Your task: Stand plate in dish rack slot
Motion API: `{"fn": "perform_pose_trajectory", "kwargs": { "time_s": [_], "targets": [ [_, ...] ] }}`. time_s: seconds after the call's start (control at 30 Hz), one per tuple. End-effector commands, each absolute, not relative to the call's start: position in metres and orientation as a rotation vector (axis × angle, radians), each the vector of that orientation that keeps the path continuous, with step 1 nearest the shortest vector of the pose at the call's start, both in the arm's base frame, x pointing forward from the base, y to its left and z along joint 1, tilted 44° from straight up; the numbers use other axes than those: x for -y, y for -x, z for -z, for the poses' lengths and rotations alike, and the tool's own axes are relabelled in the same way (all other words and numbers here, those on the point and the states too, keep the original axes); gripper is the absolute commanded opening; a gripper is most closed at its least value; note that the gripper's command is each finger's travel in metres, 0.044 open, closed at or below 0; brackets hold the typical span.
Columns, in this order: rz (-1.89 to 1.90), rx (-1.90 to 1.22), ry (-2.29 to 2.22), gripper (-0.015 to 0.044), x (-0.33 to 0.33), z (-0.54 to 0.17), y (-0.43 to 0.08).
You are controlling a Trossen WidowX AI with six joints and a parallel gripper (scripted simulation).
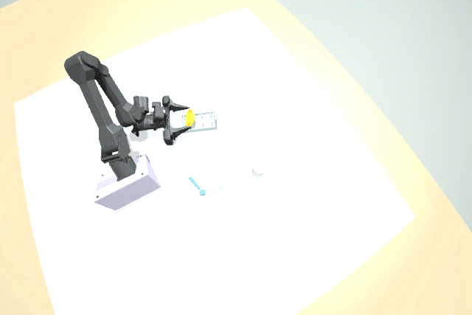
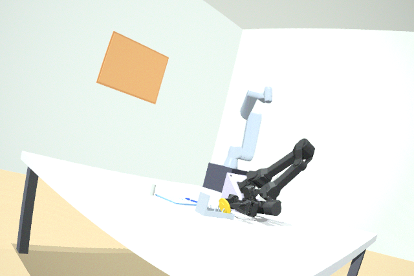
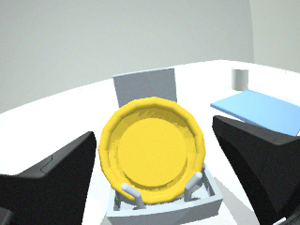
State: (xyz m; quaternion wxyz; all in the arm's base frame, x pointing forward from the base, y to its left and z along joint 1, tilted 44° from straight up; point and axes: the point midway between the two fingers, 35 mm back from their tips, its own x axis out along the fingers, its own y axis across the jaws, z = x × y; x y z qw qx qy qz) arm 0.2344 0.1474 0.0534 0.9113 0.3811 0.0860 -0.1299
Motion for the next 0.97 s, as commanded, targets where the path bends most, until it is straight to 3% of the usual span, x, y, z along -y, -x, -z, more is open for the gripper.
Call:
{"fn": "perform_pose_trajectory", "kwargs": {
  "time_s": [0.0,0.5,0.93],
  "targets": [
    [0.269,-0.18,-0.785,0.04,-0.145,-0.057,-0.236],
    [0.268,-0.174,-0.765,0.04,-0.077,-0.139,-0.25],
    [0.309,-0.285,-0.572,0.04,-0.066,-0.133,-0.266]
  ]
}}
